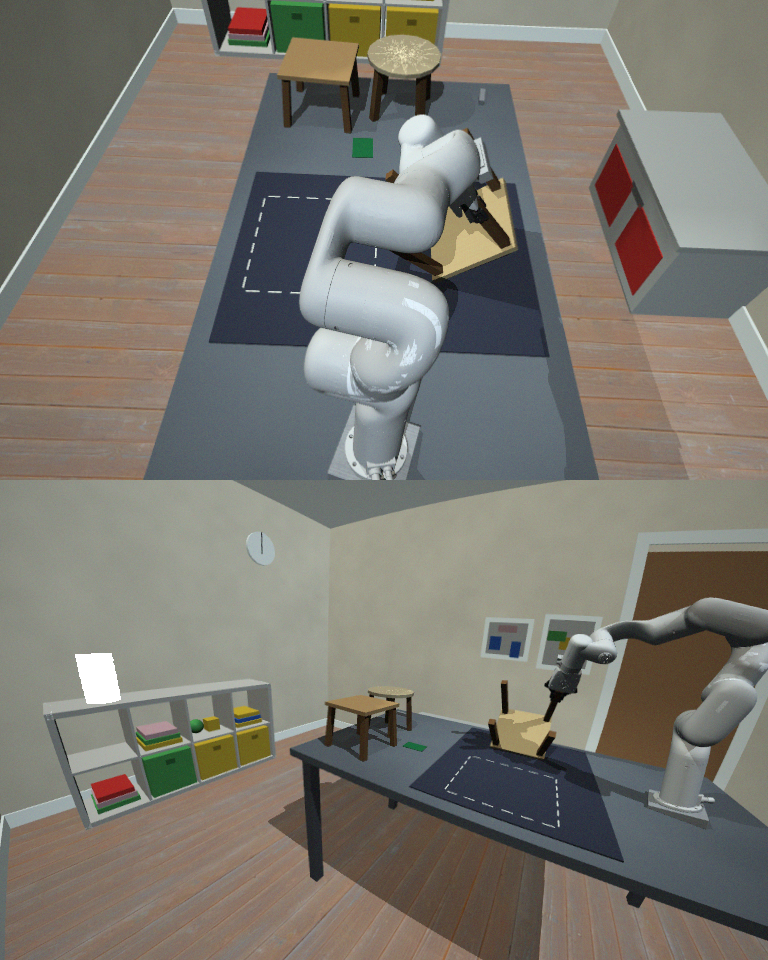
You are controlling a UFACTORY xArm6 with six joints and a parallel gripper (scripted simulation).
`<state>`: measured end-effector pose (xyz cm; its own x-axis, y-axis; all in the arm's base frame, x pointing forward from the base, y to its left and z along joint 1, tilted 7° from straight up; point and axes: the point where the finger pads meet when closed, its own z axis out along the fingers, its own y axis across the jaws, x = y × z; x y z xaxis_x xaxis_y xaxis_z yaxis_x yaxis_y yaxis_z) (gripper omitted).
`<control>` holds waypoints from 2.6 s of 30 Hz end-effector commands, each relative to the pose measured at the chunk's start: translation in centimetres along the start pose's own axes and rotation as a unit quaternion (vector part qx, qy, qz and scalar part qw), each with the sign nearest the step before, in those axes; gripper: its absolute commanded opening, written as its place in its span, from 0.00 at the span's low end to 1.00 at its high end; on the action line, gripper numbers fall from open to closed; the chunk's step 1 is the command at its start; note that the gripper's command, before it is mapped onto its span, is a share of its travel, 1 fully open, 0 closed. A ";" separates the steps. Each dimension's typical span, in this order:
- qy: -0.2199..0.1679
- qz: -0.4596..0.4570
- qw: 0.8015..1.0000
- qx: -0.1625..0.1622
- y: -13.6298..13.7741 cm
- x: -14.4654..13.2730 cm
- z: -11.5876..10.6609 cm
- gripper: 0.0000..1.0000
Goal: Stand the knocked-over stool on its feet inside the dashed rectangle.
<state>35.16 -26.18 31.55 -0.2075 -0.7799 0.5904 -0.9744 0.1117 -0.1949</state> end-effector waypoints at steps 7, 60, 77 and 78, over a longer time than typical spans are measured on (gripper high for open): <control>0.092 -0.006 0.996 -0.009 -0.4 -3.6 -3.3 0.29; 0.224 -0.019 0.974 -0.010 -1.0 -10.2 -7.2 0.29; 0.322 -0.029 0.946 -0.011 -1.2 -15.8 -8.9 0.29; 0.325 -0.029 0.945 -0.011 -1.2 -16.0 -8.9 0.29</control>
<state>38.56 -9.50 29.74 -0.1582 -0.2879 0.9445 -0.9864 0.0899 -0.1379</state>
